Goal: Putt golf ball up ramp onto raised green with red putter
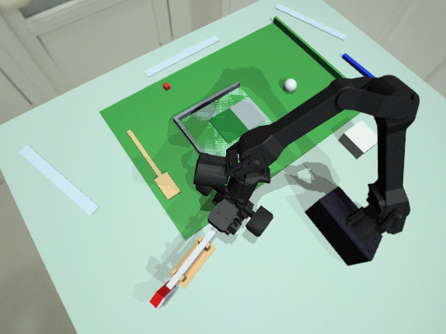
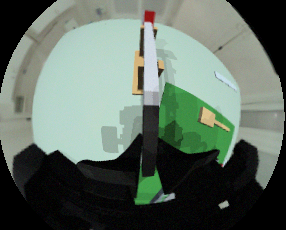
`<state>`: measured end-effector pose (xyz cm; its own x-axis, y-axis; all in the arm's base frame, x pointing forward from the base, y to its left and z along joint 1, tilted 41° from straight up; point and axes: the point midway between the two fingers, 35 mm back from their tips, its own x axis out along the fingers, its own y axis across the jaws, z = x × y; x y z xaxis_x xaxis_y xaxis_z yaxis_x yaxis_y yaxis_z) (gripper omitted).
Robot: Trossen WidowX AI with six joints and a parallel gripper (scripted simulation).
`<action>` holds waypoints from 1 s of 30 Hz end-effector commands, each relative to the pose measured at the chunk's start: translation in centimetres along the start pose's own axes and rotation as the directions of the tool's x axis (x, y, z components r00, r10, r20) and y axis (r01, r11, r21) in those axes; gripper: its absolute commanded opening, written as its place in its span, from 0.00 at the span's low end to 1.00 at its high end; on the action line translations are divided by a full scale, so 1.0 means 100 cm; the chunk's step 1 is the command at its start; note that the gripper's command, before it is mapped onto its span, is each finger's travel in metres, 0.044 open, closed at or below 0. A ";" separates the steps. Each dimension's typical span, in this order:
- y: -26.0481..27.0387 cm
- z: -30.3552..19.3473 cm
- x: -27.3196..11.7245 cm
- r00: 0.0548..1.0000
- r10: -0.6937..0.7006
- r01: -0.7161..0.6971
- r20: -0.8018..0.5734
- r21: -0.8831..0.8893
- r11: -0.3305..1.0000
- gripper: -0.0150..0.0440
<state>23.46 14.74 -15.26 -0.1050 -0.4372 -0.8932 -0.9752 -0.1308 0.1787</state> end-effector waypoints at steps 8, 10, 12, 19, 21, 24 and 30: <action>-0.001 0.023 -0.077 1.000 -0.006 0.006 0.021 0.001 1.000 0.25; 0.001 0.025 -0.087 1.000 -0.006 0.006 0.021 0.001 1.000 0.25; 0.001 0.025 -0.088 1.000 -0.006 0.006 0.021 0.001 1.000 0.25; -0.018 -0.007 -0.097 0.999 -0.036 0.033 0.022 0.121 0.992 0.25; -0.025 -0.022 -0.104 0.999 -0.045 0.041 0.023 0.179 0.983 0.25; -0.034 -0.045 -0.115 0.998 -0.059 0.051 0.023 0.264 0.963 0.25; -0.046 -0.093 -0.134 0.996 -0.084 0.070 0.014 0.431 0.900 0.25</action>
<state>29.86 14.60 -2.34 -0.0444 -0.4131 -0.9096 -0.9882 0.1518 -0.0207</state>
